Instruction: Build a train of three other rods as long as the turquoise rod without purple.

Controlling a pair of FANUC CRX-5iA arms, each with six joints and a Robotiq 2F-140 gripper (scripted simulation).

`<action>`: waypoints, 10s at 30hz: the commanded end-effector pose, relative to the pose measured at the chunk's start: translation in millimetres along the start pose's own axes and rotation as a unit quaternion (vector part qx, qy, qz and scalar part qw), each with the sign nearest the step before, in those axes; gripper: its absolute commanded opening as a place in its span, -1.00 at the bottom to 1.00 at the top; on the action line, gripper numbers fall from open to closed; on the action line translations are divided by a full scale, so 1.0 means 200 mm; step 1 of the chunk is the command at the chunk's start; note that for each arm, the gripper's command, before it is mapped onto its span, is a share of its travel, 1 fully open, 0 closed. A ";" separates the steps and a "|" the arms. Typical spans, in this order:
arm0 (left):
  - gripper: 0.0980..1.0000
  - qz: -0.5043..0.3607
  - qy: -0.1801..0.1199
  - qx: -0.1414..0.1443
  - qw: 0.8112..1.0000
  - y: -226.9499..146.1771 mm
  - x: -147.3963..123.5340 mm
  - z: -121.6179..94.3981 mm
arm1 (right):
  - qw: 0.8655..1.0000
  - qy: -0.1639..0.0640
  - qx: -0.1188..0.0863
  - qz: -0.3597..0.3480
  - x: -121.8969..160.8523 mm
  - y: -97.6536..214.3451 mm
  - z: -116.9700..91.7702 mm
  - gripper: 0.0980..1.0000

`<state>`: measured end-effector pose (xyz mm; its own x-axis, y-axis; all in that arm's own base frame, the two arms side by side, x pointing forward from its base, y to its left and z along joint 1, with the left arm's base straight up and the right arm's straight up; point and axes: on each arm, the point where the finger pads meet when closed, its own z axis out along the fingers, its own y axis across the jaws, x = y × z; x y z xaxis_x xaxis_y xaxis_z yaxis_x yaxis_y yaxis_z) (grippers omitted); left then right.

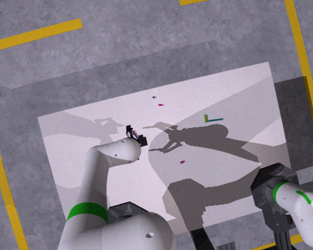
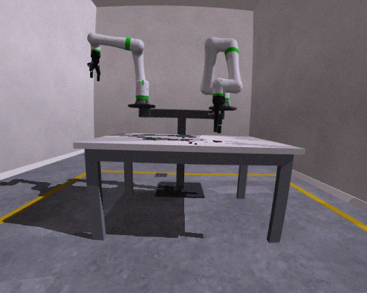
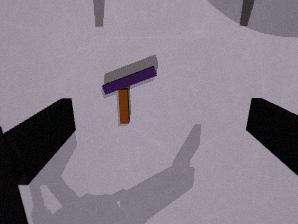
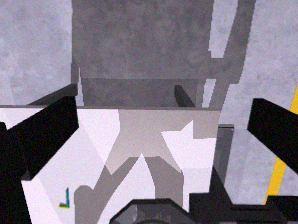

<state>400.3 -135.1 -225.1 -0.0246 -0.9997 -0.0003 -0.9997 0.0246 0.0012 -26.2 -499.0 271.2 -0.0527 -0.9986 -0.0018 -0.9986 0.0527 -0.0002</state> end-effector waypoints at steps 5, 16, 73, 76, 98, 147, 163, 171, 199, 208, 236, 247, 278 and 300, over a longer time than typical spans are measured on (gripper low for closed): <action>1.00 0.000 0.000 0.001 1.000 0.00 0.00 0.00 | 1.000 0.001 0.000 0.000 0.00 0.00 0.00 1.00; 1.00 0.127 0.000 0.001 0.992 -0.20 0.09 0.00 | 1.000 0.001 0.000 0.000 0.00 0.00 0.00 1.00; 1.00 0.707 0.000 0.001 0.707 -1.00 0.80 0.00 | 1.000 0.001 0.000 0.000 0.00 0.00 0.00 1.00; 1.00 0.707 0.000 0.001 0.707 -1.00 0.80 0.00 | 1.000 0.001 0.000 0.000 0.00 0.00 0.00 1.00; 1.00 0.707 0.000 0.001 0.707 -1.00 0.80 0.00 | 1.000 0.001 0.000 0.000 0.00 0.00 0.00 1.00; 1.00 0.707 0.000 0.001 0.707 -0.89 1.25 -0.04 | 1.000 0.001 0.000 0.000 0.00 0.00 0.00 1.00; 1.00 0.707 0.000 0.001 0.707 -0.58 1.90 -0.11 | 1.000 0.001 0.000 0.000 0.00 0.00 0.00 1.00; 1.00 0.707 0.000 0.001 0.707 -0.28 2.31 -0.16 | 1.000 0.001 0.000 0.000 0.00 0.00 0.00 1.00; 1.00 0.707 0.000 0.001 0.707 0.00 2.60 -0.20 | 1.000 0.001 0.000 0.000 0.00 0.00 0.00 1.00; 1.00 0.707 0.000 0.001 0.707 0.00 2.60 -0.20 | 1.000 0.001 0.000 0.000 0.00 0.00 0.00 1.00; 1.00 0.707 0.000 0.001 0.707 0.00 2.60 -0.20 | 1.000 0.001 0.000 0.000 0.00 0.00 0.00 1.00; 1.00 0.707 0.000 0.001 0.707 0.00 2.60 -0.20 | 1.000 0.001 0.000 0.000 0.00 0.00 0.00 1.00; 1.00 0.828 0.000 0.000 0.560 0.12 2.35 -0.13 | 1.000 0.001 0.000 0.000 0.00 0.00 0.00 1.00; 1.00 0.975 -0.001 0.000 0.224 0.49 1.79 -0.03 | 1.000 0.001 0.000 0.000 0.00 0.00 0.00 1.00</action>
<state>307.1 -509.7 -218.1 -0.5259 0.8502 0.0240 0.8505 0.5254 0.0222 -26.2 -499.0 271.2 -0.0527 -0.9986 -0.0018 -0.9986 0.0527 -0.0002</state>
